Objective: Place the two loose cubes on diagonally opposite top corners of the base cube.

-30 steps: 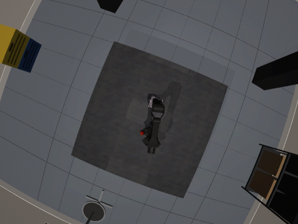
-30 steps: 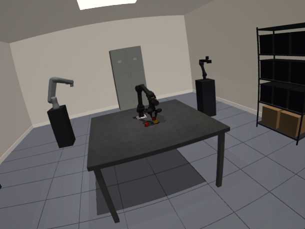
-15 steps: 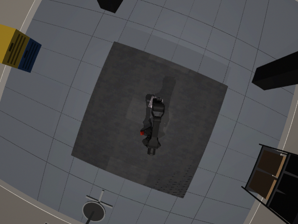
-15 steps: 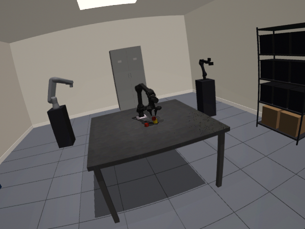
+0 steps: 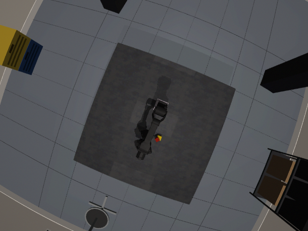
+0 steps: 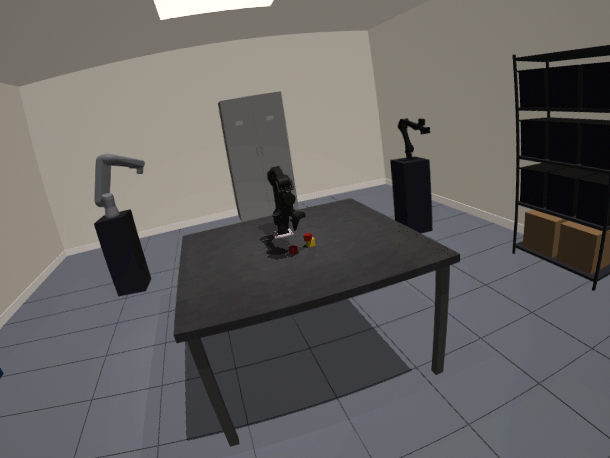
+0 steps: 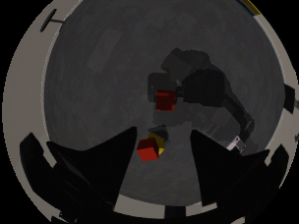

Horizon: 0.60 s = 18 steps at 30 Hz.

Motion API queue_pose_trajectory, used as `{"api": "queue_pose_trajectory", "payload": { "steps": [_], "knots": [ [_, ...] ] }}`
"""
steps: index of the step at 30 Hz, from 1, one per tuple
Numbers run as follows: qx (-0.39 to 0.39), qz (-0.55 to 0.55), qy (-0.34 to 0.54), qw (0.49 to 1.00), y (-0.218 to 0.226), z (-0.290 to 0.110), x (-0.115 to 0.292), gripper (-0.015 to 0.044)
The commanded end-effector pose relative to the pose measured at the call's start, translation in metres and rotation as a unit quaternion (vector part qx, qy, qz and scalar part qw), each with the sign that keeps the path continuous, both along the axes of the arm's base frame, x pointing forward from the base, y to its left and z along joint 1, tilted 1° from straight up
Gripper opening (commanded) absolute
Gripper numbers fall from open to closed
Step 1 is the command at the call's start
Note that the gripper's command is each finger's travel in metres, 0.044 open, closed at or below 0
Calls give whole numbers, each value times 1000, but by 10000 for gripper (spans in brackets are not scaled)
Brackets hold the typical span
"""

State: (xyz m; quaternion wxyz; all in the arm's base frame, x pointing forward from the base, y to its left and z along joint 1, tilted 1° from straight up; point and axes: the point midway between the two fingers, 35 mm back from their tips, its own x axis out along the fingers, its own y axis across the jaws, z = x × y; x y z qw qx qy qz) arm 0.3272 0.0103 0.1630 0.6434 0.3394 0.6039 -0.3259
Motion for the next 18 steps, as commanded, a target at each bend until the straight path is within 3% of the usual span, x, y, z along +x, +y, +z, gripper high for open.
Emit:
{"api": "queue_pose_trajectory", "payload": {
  "steps": [1,10,18],
  "knots": [
    [0,-15,5,1000,-6,2,0,265],
    [0,-15,5,1000,-7,-55,4,265],
    [0,-15,5,1000,-7,-73,4,265]
  ]
}}
